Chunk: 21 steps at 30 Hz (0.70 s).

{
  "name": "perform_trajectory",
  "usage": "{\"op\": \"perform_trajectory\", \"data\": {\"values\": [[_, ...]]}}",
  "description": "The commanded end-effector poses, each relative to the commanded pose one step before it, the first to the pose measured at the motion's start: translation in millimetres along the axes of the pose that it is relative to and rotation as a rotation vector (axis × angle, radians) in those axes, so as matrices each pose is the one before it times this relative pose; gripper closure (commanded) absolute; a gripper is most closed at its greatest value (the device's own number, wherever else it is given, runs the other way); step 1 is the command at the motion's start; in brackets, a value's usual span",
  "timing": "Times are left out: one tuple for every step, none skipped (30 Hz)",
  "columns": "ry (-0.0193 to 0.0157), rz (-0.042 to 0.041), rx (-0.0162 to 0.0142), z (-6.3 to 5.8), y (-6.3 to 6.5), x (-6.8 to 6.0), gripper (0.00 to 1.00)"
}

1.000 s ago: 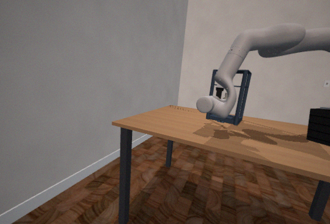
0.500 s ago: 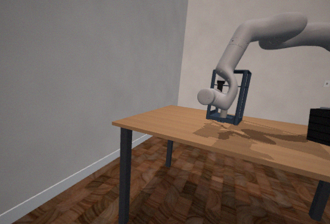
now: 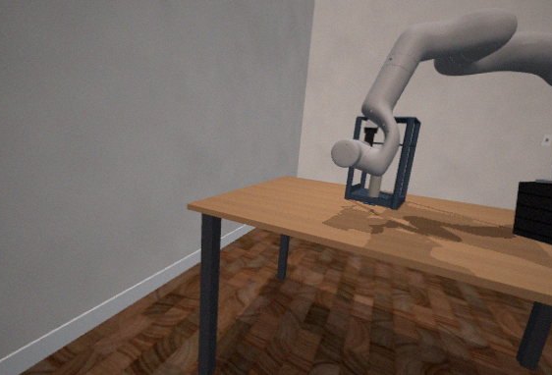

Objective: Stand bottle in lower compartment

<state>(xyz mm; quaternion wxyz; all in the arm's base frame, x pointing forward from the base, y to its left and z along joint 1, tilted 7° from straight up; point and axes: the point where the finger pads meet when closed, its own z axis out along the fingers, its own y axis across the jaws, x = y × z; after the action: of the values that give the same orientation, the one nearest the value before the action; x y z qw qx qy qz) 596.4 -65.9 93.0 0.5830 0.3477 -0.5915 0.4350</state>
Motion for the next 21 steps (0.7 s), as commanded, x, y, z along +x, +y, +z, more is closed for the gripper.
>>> {"op": "perform_trajectory", "data": {"values": [[-0.00076, 0.00162, -0.00014, -0.36, -0.49, 2.41, 0.31], [0.00000, 0.00000, 0.00000, 0.00, 0.00, 0.20, 0.31], [0.00000, 0.00000, 0.00000, 0.00, 0.00, 0.11, 0.31], [0.00000, 0.00000, 0.00000, 0.00, 0.00, 0.00, 0.31], [0.00000, 0.00000, 0.00000, 0.00, 0.00, 0.00, 0.31], [0.00000, 0.00000, 0.00000, 0.00, 0.00, 0.04, 0.31], [0.00000, 0.00000, 0.00000, 0.00, 0.00, 0.01, 0.31], [0.00000, 0.00000, 0.00000, 0.00, 0.00, 0.00, 0.00], [0.00000, 0.00000, 0.00000, 0.00, 0.00, 0.00, 0.00], [0.00000, 0.00000, 0.00000, 0.00, 0.00, 0.00, 0.00], [0.00000, 0.00000, 0.00000, 0.00, 0.00, 0.00, 0.00], [0.00000, 0.00000, 0.00000, 0.00, 0.00, 0.00, 0.00], [0.00000, 0.00000, 0.00000, 0.00, 0.00, 0.00, 0.00], [0.00000, 0.00000, 0.00000, 0.00, 0.00, 0.00, 0.00], [0.00000, 0.00000, 0.00000, 0.00, 0.00, 0.00, 0.00], [0.00000, 0.00000, 0.00000, 0.00, 0.00, 0.00, 0.00], [0.00000, 0.00000, 0.00000, 0.00, 0.00, 0.00, 0.00], [0.00000, 0.00000, 0.00000, 0.00, 0.00, 0.00, 0.00], [0.00000, 0.00000, 0.00000, 0.00, 0.00, 0.00, 0.00], [0.00000, 0.00000, 0.00000, 0.00, 0.00, 0.00, 0.00], [0.00000, 0.00000, 0.00000, 0.00, 0.00, 0.00, 0.00]]}}
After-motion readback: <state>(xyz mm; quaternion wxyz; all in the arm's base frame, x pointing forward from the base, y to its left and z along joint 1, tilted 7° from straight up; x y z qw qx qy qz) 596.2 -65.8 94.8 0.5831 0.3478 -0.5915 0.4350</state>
